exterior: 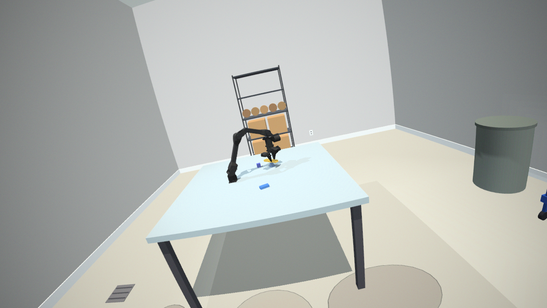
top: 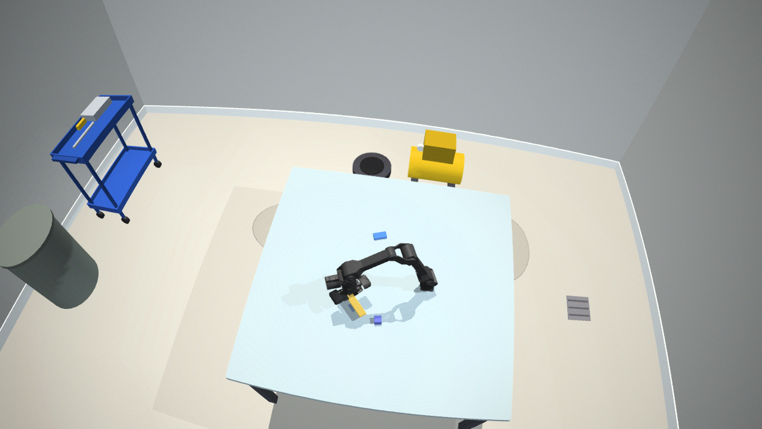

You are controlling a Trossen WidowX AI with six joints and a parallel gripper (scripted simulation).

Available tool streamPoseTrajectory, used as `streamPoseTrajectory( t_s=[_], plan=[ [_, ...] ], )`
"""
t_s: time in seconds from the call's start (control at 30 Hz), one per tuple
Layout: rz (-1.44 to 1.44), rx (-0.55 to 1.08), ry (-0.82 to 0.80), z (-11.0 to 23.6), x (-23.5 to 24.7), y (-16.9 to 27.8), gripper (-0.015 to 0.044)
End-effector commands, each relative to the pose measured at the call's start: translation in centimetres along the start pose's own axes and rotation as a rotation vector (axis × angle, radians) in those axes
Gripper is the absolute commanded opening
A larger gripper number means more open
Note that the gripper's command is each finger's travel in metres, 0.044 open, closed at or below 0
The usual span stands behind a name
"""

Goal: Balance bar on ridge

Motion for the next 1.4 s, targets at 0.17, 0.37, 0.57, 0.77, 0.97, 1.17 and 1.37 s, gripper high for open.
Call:
streamPoseTrajectory(
  t_s=[0.17,0.37,0.57,0.77,0.97,1.17,1.37],
  plan=[
    [-0.003,0.002,-0.002,-0.09,0.03,0.02,0.0],
    [-0.003,0.002,-0.002,-0.13,0.03,0.02,0.0],
    [-0.003,0.002,-0.002,-0.19,0.02,0.02,0.0],
    [-0.003,0.002,-0.002,-0.23,0.03,0.03,0.0],
    [-0.003,0.002,-0.002,-0.29,0.03,0.03,0.0],
    [-0.003,0.002,-0.002,-0.33,0.03,0.03,0.0],
    [-0.003,0.002,-0.002,-0.39,0.02,0.03,0.0]
  ],
)
Point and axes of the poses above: the point midway between the two fingers, 35 mm back from their tips, its own z axis back along the fingers, its own x axis across the jaws, y = z × x, the point moved 3 cm from there along z, back along the fingers, and after that the axes turned 4 degrees about -z, right-handed, at the moved point
